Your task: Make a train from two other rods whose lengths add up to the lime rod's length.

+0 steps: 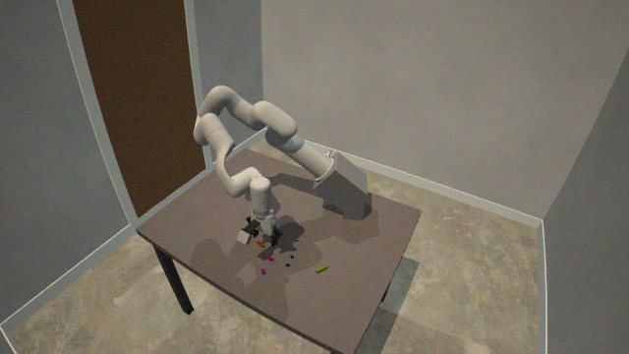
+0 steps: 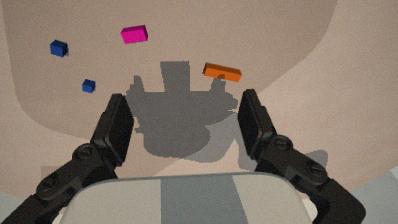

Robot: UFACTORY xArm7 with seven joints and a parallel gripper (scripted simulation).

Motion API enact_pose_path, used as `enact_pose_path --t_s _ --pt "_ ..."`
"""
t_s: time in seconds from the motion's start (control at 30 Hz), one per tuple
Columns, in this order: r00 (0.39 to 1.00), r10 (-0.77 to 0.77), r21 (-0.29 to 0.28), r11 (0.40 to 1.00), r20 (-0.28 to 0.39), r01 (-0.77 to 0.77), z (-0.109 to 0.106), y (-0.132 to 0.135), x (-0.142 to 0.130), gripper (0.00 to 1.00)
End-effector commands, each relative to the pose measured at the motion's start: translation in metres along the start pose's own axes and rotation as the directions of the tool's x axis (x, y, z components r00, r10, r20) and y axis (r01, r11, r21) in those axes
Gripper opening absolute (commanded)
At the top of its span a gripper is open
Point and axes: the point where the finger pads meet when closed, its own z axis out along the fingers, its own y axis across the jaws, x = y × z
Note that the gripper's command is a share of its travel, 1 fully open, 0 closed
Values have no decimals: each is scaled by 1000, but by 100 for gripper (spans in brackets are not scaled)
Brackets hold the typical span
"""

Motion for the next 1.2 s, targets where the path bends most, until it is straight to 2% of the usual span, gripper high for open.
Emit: enact_pose_path --t_s 0.0,0.1,0.2,0.27,0.33,0.43,0.77,0.83,0.93,1.17 --pt "1000 0 1 1000 -3 0 -1 -1 1 100" --pt "1000 -1 2 1000 -4 1 -1 -8 4 100" --pt "1000 -4 4 1000 -8 4 -1 -45 17 100" --pt "1000 -4 4 1000 -8 4 -1 -45 17 100" --pt "1000 -6 6 1000 -10 6 -1 -79 24 100" --pt "1000 -6 7 1000 -11 6 -1 -99 26 100" --pt "1000 -3 6 1000 -7 3 -2 -203 14 100" --pt "1000 -3 6 1000 -7 3 -2 -203 14 100" --pt "1000 -1 2 1000 -3 1 -2 -235 3 100" --pt "1000 -1 2 1000 -3 1 -2 -239 1 100"
